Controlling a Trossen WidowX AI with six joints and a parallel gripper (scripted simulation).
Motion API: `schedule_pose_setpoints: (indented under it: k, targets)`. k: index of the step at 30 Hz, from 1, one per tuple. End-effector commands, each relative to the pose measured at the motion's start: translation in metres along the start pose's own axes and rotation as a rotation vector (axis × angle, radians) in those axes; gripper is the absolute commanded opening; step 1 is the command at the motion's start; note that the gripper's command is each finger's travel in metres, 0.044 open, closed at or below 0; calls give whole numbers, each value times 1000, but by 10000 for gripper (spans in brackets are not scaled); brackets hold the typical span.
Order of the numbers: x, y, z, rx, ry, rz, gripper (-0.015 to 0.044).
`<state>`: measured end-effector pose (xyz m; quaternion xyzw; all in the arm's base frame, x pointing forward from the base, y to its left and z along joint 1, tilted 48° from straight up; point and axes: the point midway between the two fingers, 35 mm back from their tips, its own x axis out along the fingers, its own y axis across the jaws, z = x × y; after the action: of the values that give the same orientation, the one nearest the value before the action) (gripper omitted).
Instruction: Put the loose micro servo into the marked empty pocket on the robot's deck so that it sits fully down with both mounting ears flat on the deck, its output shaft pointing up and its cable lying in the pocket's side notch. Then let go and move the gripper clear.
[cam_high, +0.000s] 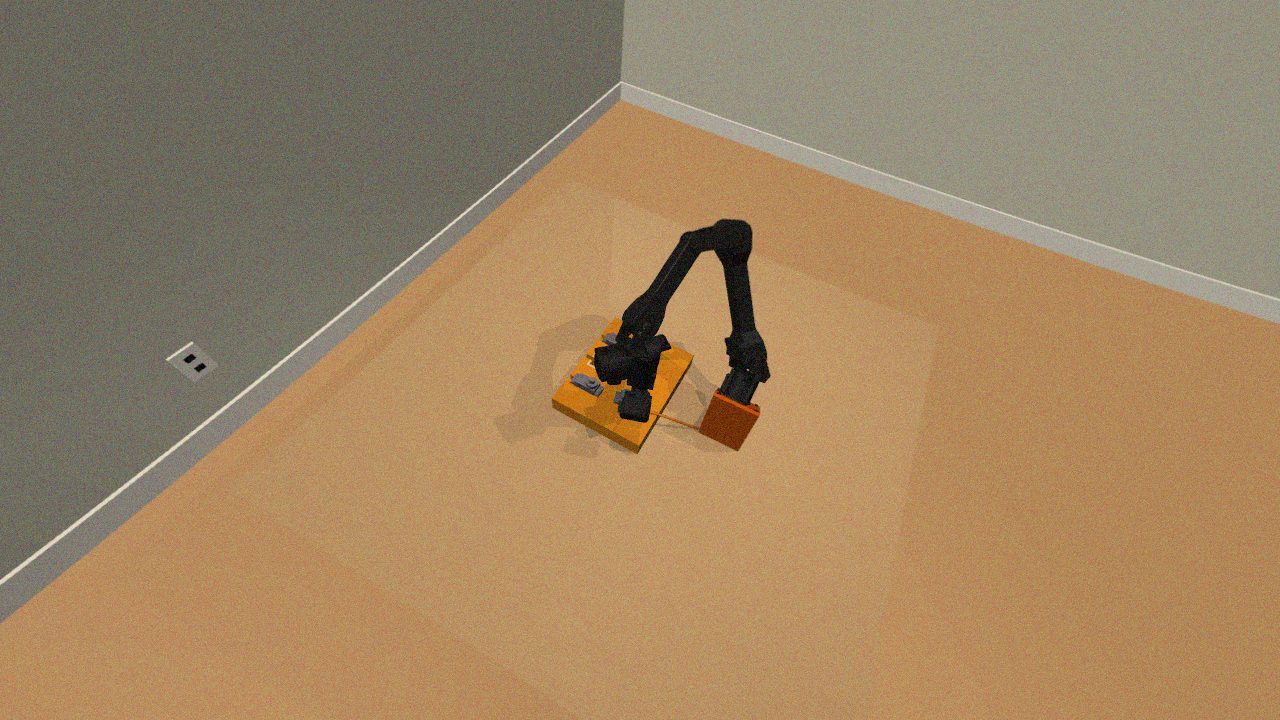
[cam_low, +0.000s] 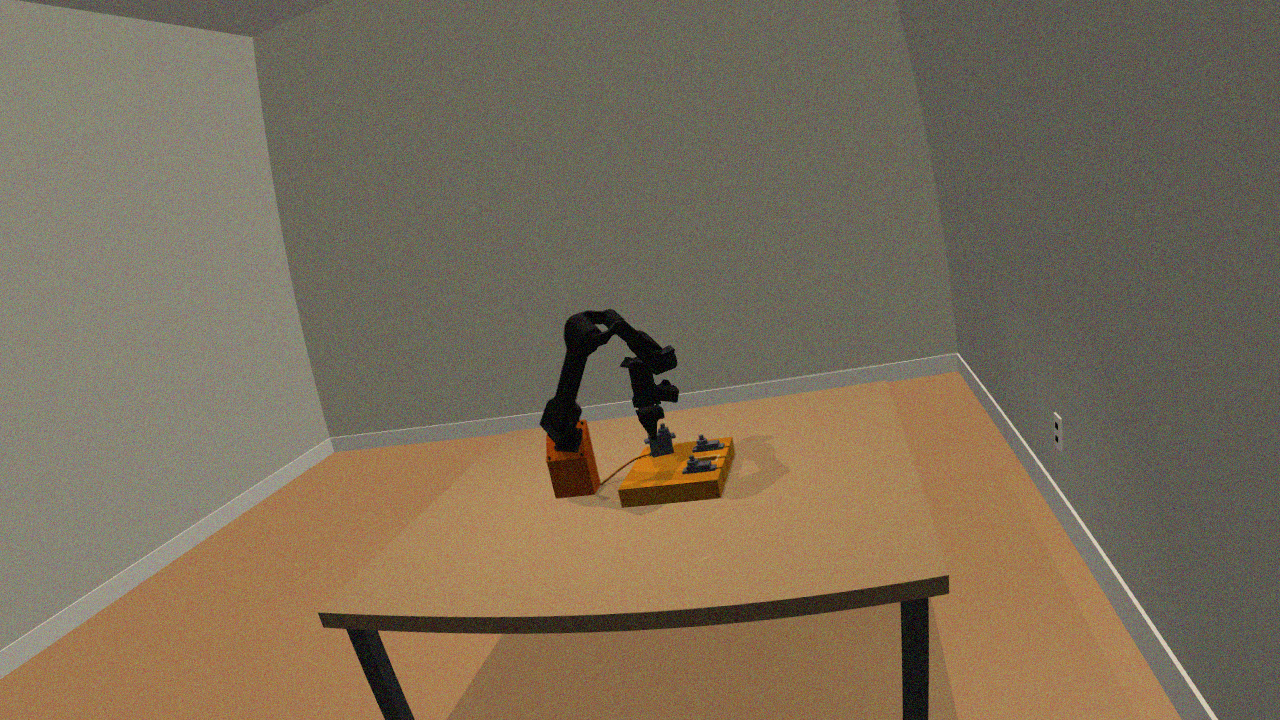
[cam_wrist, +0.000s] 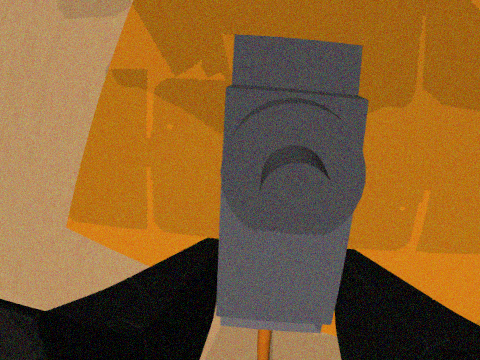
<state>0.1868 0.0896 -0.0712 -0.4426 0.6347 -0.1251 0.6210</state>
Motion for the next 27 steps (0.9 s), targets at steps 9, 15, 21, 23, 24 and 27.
schedule_pose_setpoints:
  k: [9,15,21,23,24,27]
  targets:
    - [-26,-2,-5,-4,-1,-2,0]
    - [-30,-5,-10,-5,-1,-3,0]
    - [-30,-6,-3,-4,-1,-3,0]
    - [-30,-6,4,-4,-2,-3,0]
    - [-30,-7,8,-4,-2,-3,0]
    - [-30,-8,22,-3,-2,-3,0]
